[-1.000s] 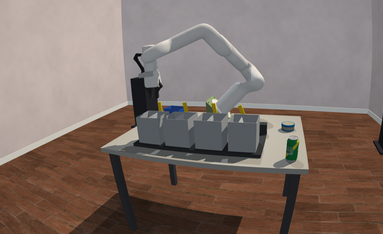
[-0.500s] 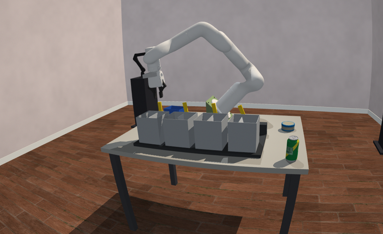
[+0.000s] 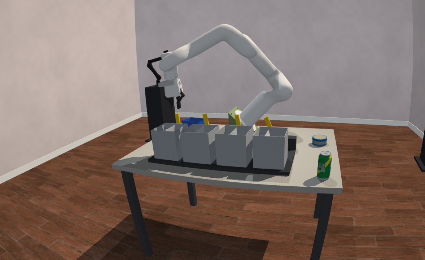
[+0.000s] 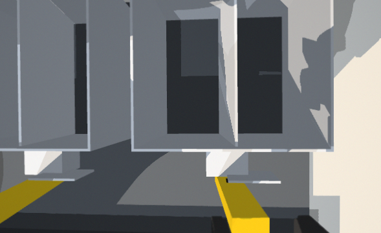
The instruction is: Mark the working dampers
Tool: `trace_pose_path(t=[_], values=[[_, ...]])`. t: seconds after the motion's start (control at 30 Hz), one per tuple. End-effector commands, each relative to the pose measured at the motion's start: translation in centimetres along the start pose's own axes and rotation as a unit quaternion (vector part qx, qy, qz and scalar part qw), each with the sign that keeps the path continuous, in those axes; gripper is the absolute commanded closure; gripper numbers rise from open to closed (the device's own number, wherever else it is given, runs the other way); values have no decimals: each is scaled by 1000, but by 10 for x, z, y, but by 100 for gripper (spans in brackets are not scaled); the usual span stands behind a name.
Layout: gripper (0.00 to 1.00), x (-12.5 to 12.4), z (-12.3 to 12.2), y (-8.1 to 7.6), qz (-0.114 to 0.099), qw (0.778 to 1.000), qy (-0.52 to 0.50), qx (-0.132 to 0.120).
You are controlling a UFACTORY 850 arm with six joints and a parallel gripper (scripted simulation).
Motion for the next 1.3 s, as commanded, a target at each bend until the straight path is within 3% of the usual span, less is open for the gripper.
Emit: trace_pose_path(t=[0.0,0.37,1.27], values=[[61,0,0,0,-1,1000,0,1],[61,0,0,11,-2,1000,0,1],[61,1,-1,66,-1,1000,0,1]])
Point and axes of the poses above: the point where the finger pads meet when closed, its own y axis out along the fingers, its own x axis across the jaws, z = x × y, the point moved 6 cm from there along -y, back along the fingers, and after that the axes turned 1 degree about y, right-handed, at the moved point
